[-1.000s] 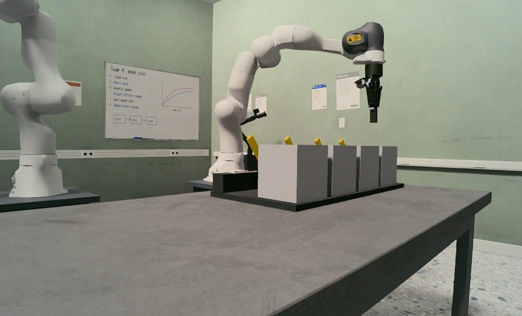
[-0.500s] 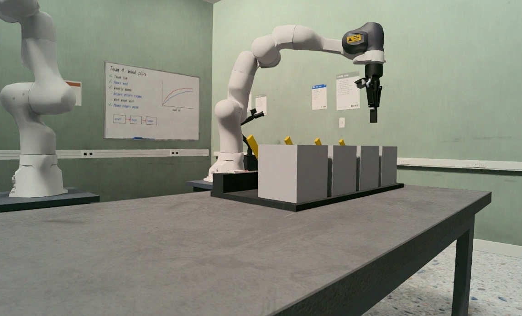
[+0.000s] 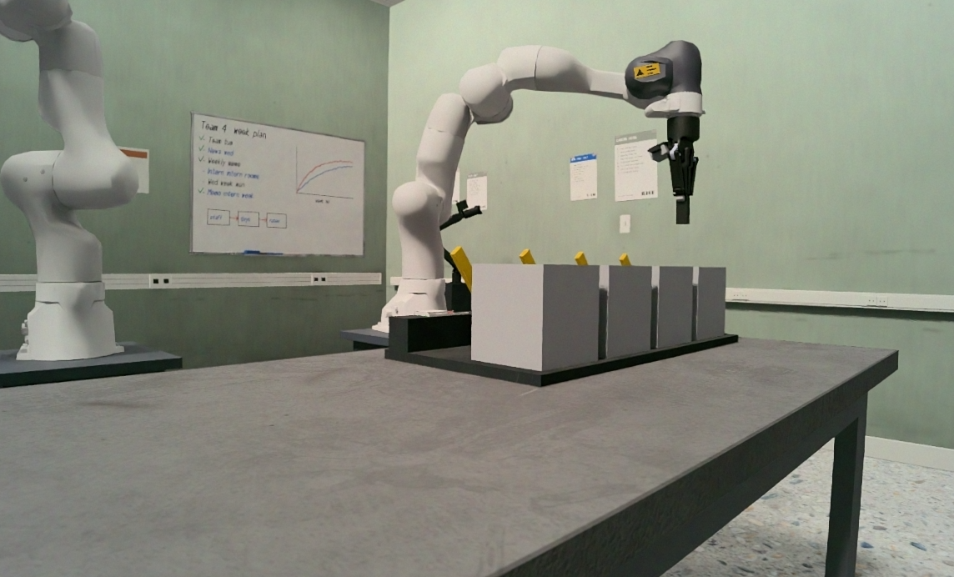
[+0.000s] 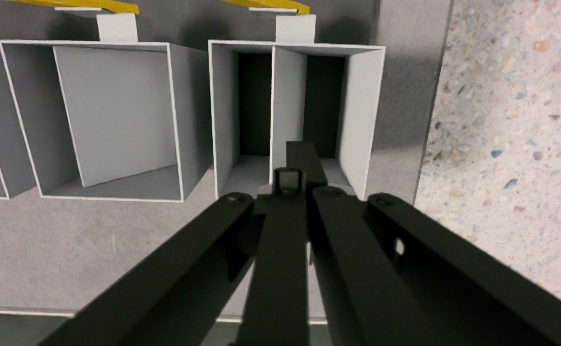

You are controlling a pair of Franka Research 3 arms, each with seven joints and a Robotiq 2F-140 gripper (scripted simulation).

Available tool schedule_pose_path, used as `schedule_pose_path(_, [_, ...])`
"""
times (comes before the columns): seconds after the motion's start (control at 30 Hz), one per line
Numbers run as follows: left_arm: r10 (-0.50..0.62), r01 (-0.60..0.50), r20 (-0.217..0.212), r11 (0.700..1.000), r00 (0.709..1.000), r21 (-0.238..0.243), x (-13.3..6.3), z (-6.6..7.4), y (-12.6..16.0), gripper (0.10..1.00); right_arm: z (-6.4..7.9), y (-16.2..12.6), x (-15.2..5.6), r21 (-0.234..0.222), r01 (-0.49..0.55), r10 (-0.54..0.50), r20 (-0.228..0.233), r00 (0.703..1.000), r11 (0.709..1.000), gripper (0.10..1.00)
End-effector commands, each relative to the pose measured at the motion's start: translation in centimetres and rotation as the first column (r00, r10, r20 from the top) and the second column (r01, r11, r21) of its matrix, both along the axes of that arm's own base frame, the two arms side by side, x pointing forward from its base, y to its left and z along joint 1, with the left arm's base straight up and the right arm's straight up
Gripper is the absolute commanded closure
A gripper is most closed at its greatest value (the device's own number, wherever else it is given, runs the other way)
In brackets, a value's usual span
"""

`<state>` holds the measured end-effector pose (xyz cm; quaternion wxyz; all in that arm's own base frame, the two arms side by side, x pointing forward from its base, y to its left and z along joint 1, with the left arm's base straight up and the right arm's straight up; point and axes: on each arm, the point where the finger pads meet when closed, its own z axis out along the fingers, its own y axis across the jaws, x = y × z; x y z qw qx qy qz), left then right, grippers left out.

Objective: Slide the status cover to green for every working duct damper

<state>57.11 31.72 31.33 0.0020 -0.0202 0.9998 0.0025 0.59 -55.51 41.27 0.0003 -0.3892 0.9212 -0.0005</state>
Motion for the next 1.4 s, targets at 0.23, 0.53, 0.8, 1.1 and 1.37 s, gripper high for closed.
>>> schedule_pose_path(0.23, [0.141,-0.141,-0.004,0.990,0.990,-0.005,-0.04,-0.20,-0.13,0.999,0.03,0.06,-0.02,0.001,0.004,-0.004,-0.001,1.000,1.000,0.098])
schedule_pose_path(0.53, [0.315,-0.315,-0.005,0.949,0.949,-0.006,-0.05,-0.22,-0.13,0.999,0.03,0.06,-0.02,0.001,0.004,-0.004,-0.001,1.000,1.000,0.098])
schedule_pose_path(0.8, [0.421,-0.421,-0.005,0.907,0.907,-0.006,-0.05,-0.23,-0.12,0.999,0.03,0.06,-0.02,0.001,0.004,-0.004,-0.001,1.000,1.000,0.098])
schedule_pose_path(1.1, [0.555,-0.555,-0.005,0.832,0.832,-0.005,-0.05,-0.24,-0.11,0.999,0.03,0.06,-0.02,0.001,0.004,-0.004,-0.001,1.000,1.000,0.098])
schedule_pose_path(1.37, [0.645,-0.645,-0.005,0.764,0.764,-0.005,-0.05,-0.25,-0.11,0.999,0.03,0.06,-0.02,0.001,0.004,-0.004,-0.001,1.000,1.000,0.098])
